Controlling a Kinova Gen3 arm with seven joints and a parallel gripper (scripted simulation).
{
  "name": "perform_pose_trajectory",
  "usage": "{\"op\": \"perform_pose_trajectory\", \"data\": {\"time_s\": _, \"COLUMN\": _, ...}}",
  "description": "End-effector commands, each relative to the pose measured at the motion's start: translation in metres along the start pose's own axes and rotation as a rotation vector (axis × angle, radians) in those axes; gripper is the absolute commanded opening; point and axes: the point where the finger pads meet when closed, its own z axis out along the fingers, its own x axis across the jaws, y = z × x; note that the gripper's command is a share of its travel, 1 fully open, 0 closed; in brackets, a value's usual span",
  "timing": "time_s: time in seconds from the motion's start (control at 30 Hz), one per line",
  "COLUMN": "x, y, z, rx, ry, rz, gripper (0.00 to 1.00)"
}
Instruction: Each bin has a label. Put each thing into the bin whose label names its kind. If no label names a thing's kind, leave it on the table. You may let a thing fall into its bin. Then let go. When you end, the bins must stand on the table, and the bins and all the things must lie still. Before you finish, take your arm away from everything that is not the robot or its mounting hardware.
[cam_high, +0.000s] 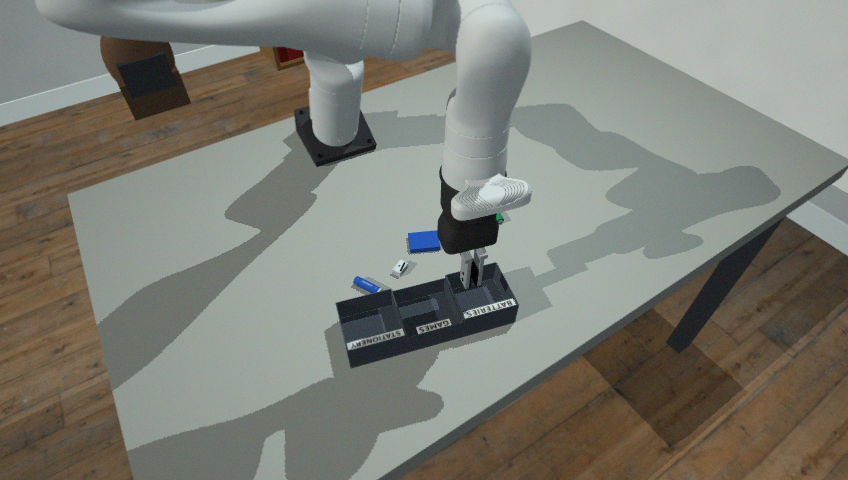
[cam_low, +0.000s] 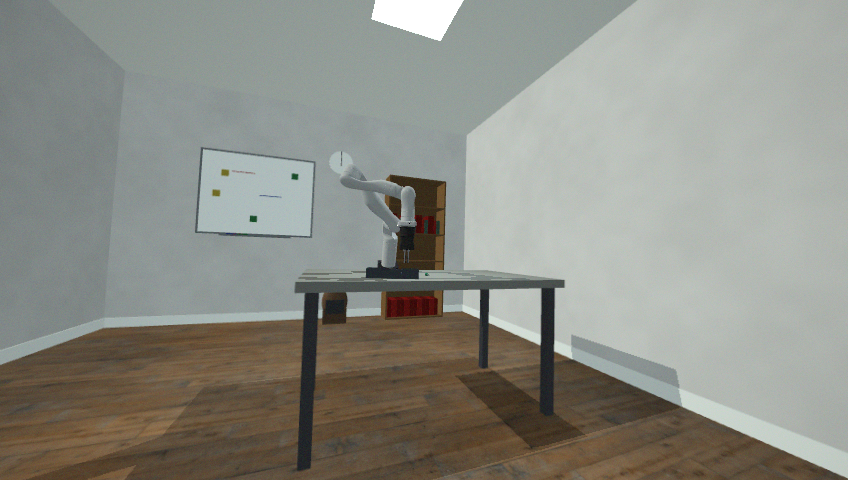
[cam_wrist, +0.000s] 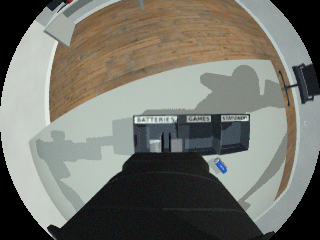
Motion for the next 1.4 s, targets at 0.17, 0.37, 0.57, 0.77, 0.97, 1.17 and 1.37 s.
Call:
{"op": "perform_pose_trajectory", "data": {"time_s": 0.17, "x": -0.014, "y": -0.001, "z": -0.002, "rx": 0.005, "ry": -0.005, "rz": -0.012, "gripper": 0.31}}
{"op": "perform_pose_trajectory", "data": {"time_s": 0.37, "x": -0.015, "y": 0.0, "z": 0.013, "rx": 0.006, "ry": -0.008, "rz": -0.015, "gripper": 0.31}}
{"op": "perform_pose_trajectory", "data": {"time_s": 0.57, "x": -0.015, "y": 0.0, "z": 0.029, "rx": 0.006, "ry": -0.008, "rz": -0.016, "gripper": 0.31}}
{"op": "perform_pose_trajectory", "data": {"time_s": 0.77, "x": -0.015, "y": 0.0, "z": 0.04, "rx": 0.006, "ry": -0.009, "rz": -0.016, "gripper": 0.31}}
{"op": "perform_pose_trajectory", "data": {"time_s": 0.97, "x": -0.015, "y": 0.0, "z": 0.056, "rx": 0.006, "ry": -0.009, "rz": -0.016, "gripper": 0.31}}
{"op": "perform_pose_trajectory", "data": {"time_s": 1.17, "x": -0.015, "y": 0.0, "z": 0.059, "rx": 0.007, "ry": -0.01, "rz": -0.016, "gripper": 0.31}}
{"op": "perform_pose_trajectory", "data": {"time_s": 1.37, "x": -0.013, "y": 0.0, "z": 0.057, "rx": 0.005, "ry": -0.003, "rz": -0.019, "gripper": 0.31}}
